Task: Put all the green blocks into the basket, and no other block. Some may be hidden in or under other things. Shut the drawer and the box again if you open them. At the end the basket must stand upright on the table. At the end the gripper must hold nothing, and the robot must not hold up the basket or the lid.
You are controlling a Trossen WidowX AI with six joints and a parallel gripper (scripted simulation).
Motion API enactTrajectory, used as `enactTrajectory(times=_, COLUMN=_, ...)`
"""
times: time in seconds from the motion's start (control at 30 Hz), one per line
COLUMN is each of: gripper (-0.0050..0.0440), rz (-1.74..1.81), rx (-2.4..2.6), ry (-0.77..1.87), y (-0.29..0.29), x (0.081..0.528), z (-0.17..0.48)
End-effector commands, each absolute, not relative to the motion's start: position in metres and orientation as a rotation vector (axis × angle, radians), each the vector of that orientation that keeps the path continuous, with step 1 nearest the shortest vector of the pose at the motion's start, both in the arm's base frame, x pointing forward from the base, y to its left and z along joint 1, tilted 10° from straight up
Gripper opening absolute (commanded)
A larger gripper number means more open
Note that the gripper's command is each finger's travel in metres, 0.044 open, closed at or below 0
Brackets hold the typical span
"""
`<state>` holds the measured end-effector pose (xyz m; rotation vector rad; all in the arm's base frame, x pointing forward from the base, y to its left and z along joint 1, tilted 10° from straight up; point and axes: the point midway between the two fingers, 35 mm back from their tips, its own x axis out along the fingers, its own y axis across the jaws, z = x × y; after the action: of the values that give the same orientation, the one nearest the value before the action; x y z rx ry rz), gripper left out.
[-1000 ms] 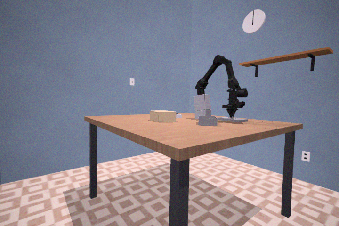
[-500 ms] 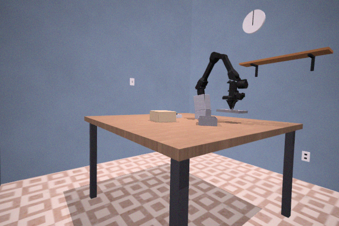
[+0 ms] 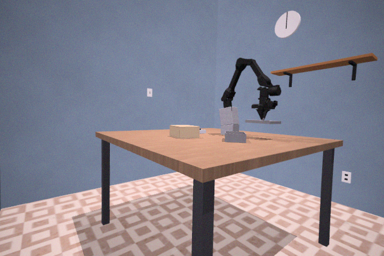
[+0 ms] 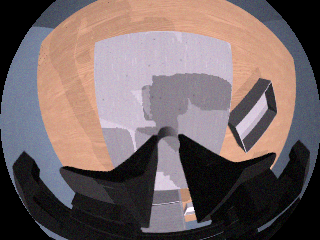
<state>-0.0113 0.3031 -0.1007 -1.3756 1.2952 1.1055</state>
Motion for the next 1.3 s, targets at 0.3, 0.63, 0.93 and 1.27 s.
enactTrajectory(times=0.3, gripper=0.0000, rz=0.854, rx=-1.120, ry=1.400, y=0.325, x=0.074, z=-0.098)
enactTrajectory(times=0.63, gripper=0.0000, rz=0.661, rx=-0.932, ry=1.461, y=0.322, x=0.160, z=-0.093)
enactTrajectory(times=0.93, gripper=0.0000, rz=0.513, rx=-0.785, ry=1.496, y=0.307, x=0.218, z=-0.089)
enactTrajectory(times=1.27, gripper=0.0000, rz=0.469, rx=-0.742, ry=1.504, y=0.293, x=0.249, z=-0.098)
